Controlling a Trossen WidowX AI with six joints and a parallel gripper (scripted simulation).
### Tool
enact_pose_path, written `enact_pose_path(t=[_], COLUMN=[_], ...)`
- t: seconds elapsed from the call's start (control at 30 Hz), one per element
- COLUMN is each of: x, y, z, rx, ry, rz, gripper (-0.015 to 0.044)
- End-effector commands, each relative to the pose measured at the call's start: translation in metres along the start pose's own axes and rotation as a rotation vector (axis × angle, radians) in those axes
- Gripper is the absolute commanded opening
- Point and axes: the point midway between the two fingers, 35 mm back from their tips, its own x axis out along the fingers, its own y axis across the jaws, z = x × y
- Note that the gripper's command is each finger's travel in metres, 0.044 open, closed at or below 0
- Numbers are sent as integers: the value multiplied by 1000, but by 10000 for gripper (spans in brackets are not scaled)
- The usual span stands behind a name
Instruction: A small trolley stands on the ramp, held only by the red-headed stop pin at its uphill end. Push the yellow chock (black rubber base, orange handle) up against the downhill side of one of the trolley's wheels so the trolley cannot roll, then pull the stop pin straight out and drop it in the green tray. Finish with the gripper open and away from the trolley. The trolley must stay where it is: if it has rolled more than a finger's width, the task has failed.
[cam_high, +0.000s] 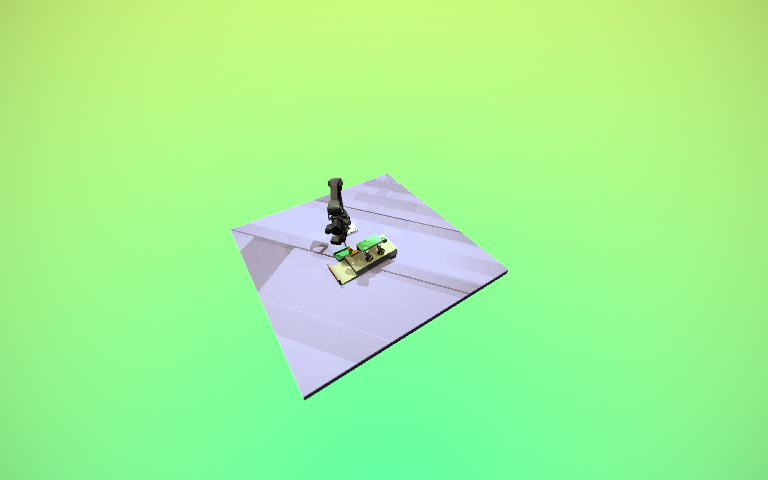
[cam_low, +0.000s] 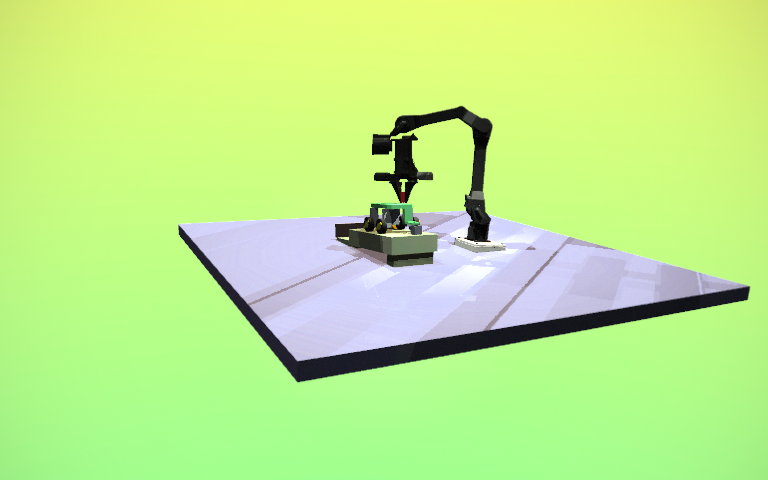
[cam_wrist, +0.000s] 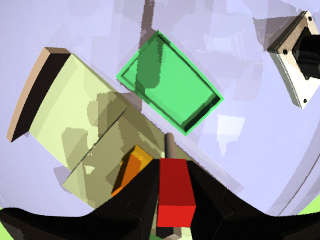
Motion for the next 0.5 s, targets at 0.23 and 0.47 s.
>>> enact_pose_path(t=[0.23, 0.47], x=[1, 1], y=[-2, -3], z=[-1, -2], rx=[352, 564], ry=[-47, -62], rz=[51, 91], gripper=[0, 0])
